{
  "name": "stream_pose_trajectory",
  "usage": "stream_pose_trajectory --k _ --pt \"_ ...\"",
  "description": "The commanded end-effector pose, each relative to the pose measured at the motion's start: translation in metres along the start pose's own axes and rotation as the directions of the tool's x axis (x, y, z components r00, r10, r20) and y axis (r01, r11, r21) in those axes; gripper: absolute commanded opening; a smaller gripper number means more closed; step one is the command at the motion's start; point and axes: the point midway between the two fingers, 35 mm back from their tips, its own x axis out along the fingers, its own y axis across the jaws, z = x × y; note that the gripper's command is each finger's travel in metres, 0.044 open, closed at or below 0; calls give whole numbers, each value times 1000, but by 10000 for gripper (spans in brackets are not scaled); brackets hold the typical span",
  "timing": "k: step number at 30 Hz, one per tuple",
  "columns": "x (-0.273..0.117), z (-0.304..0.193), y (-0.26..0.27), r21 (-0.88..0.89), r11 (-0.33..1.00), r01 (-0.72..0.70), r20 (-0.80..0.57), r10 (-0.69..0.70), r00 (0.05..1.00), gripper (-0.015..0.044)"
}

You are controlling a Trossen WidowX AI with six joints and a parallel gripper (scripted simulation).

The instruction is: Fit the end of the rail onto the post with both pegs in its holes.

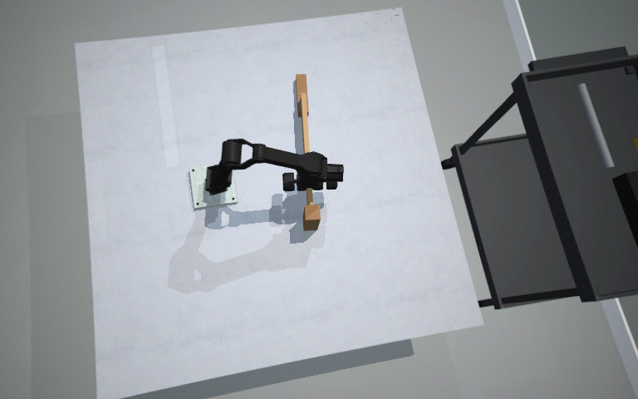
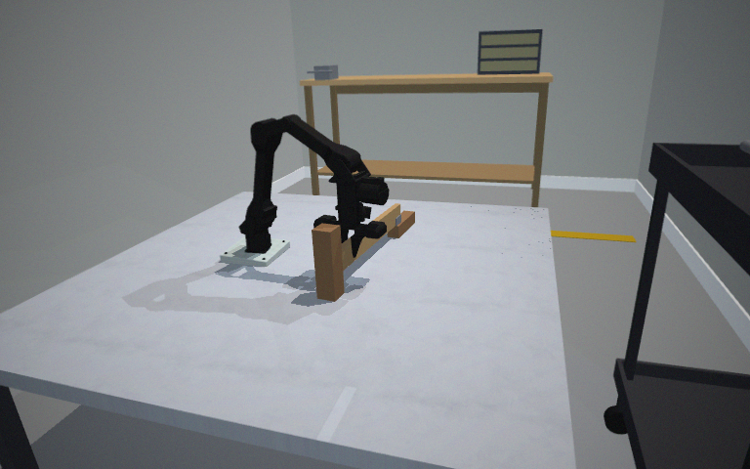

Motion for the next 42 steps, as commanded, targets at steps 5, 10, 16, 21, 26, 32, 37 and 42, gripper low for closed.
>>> stream_pose_trajectory --k 5,10,16,21,26,32,37,42 --pt "-2 -4 -2 -3 1000 8 -3 -8 1000 0" --pt "-3 -5 -2 -3 1000 8 -3 -8 1000 0" --pt "-3 -7 -2 -3 1000 8 -3 -8 1000 0" --pt "-3 -9 -2 -3 1000 8 -3 -8 1000 0" --pt "0 -8 0 0 1000 0 -1 0 1000 26" --pt "0 -8 0 0 1000 0 -1 0 1000 184" --pt "0 -8 0 0 1000 0 -1 0 1000 315" --pt "0 -8 0 0 1000 0 -1 0 1000 440"
